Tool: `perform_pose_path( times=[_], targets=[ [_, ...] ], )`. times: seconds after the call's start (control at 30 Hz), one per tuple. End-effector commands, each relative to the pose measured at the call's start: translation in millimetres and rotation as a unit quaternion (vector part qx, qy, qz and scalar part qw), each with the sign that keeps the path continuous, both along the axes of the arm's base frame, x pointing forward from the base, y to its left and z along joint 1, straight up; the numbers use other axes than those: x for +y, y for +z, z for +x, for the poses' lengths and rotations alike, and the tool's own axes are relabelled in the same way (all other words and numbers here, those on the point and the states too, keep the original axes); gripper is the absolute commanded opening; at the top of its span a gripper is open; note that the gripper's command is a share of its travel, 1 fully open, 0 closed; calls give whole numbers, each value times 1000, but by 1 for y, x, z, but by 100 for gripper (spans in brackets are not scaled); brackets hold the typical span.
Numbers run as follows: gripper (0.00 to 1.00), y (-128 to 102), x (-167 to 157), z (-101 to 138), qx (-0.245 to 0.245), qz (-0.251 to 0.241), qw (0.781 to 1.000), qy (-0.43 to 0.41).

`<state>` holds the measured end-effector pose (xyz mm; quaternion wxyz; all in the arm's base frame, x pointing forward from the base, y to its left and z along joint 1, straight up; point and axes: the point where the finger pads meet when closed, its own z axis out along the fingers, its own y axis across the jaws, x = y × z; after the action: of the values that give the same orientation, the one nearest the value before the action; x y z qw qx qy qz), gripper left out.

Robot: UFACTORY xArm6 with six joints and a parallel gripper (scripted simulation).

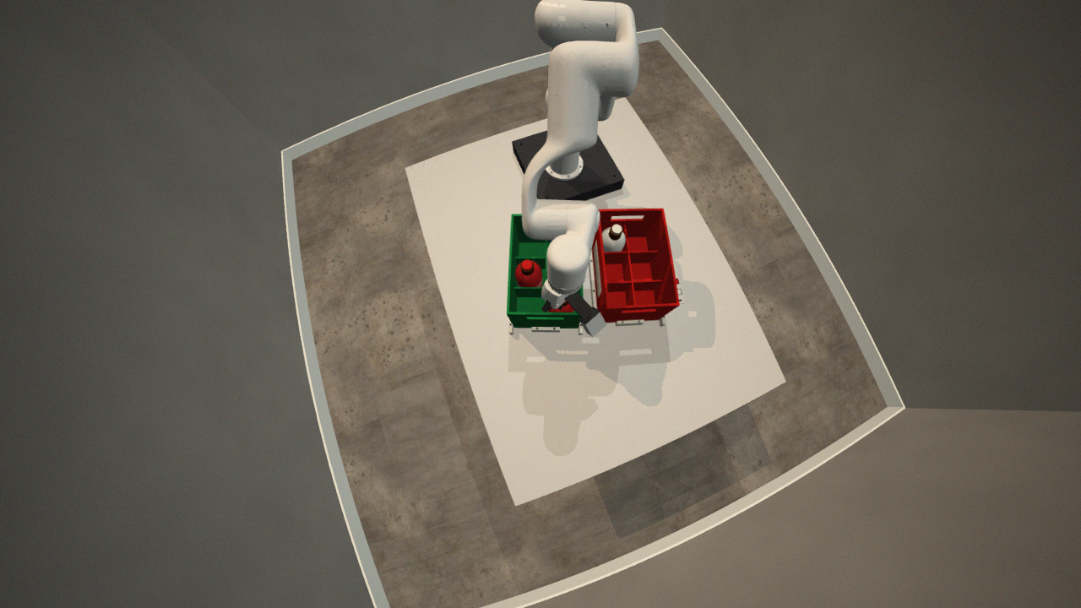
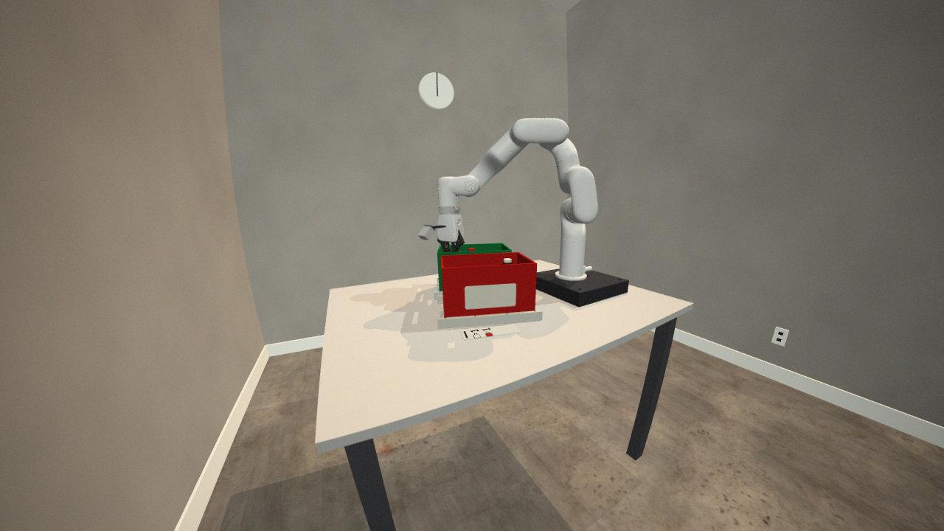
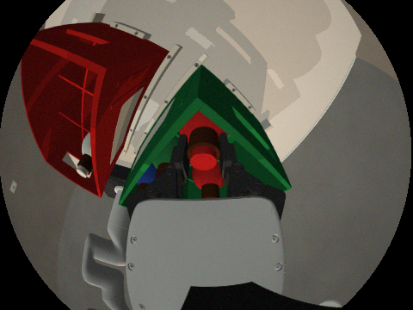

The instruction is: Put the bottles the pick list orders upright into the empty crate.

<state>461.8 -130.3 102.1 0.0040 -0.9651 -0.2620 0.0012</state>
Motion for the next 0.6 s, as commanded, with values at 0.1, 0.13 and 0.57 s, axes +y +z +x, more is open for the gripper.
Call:
perform_pose_path(
  times=[0.1, 0.13, 0.57],
  targets=[
    [0, 2, 0, 2, -3, -1, 1000, 0],
    [0, 2, 0, 2, -3, -1, 1000, 0],
    [0, 7, -1, 2, -3, -1, 1000, 0]
  ],
)
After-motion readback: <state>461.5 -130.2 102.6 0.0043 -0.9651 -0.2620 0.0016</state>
